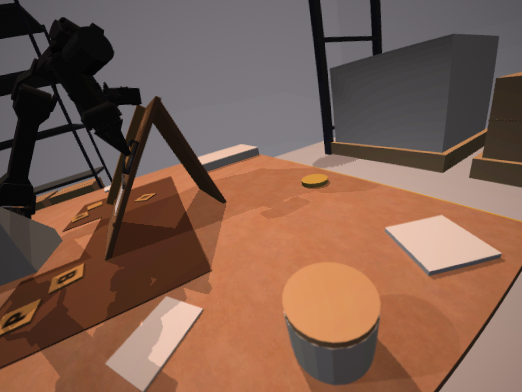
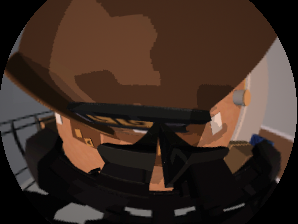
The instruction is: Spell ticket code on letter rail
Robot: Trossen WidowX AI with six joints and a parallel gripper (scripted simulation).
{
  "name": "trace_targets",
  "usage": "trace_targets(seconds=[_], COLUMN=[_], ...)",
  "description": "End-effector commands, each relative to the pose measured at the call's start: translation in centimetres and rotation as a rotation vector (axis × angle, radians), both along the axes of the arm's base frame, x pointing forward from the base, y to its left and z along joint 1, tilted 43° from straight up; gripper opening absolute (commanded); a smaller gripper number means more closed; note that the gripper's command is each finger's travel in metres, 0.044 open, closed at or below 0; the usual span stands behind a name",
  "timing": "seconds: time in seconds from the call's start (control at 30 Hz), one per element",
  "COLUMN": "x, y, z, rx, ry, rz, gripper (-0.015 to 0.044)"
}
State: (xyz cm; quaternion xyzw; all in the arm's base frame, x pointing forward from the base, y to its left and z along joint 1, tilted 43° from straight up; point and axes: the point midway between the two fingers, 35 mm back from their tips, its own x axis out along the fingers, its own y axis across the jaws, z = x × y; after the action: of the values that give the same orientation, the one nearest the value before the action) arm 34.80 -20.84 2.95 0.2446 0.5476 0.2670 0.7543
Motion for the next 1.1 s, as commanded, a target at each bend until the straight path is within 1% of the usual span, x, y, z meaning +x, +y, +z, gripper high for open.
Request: trace_targets(seconds=[0.0,1.07], x=[0.05,-0.21], y=[-0.01,0.81], z=[0.06,0.85], rx=[0.001,0.001], ry=[-0.002,-0.002], rz=[-0.004,-0.004], gripper=[0.0,0.0])
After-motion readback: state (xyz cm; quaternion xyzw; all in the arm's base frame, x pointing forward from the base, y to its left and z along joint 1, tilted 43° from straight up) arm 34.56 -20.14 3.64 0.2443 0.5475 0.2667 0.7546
